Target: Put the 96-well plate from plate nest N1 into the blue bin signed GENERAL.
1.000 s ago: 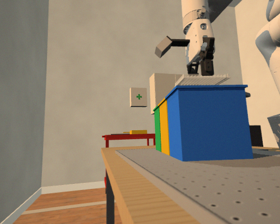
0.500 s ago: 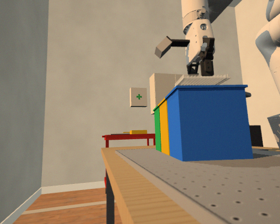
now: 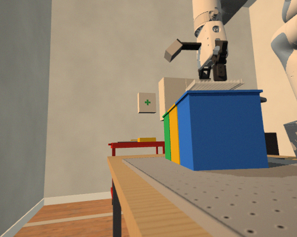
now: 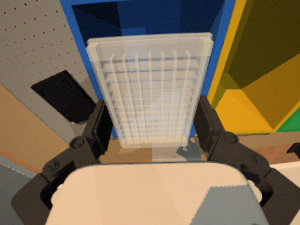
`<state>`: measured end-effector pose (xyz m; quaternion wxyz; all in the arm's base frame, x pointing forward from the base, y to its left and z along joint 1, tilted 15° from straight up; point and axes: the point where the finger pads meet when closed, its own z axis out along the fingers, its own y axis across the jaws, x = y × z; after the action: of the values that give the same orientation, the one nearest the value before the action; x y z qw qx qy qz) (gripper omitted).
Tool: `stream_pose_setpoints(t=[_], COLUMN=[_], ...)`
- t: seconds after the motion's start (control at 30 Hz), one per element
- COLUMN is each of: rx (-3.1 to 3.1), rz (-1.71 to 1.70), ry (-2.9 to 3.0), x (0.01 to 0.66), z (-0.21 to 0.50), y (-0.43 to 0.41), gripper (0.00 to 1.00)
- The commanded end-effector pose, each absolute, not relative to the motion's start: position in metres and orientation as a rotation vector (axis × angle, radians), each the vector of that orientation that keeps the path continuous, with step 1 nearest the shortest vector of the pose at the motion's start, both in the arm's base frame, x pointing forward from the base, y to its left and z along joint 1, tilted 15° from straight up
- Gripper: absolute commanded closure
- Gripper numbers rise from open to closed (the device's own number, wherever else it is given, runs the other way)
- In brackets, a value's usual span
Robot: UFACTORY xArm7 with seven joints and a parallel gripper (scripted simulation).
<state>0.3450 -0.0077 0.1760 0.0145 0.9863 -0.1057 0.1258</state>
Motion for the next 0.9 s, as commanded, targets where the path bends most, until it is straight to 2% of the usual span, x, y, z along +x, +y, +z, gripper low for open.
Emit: stream_pose_setpoints(t=[0.0, 0.87], rx=[3.07, 3.07], rz=[0.398, 0.398], ry=[-0.329, -0.329], x=[0.3463, 0.3472], z=[0.1769, 0.173], y=[-0.0076, -0.0079], gripper=[1.0, 1.0])
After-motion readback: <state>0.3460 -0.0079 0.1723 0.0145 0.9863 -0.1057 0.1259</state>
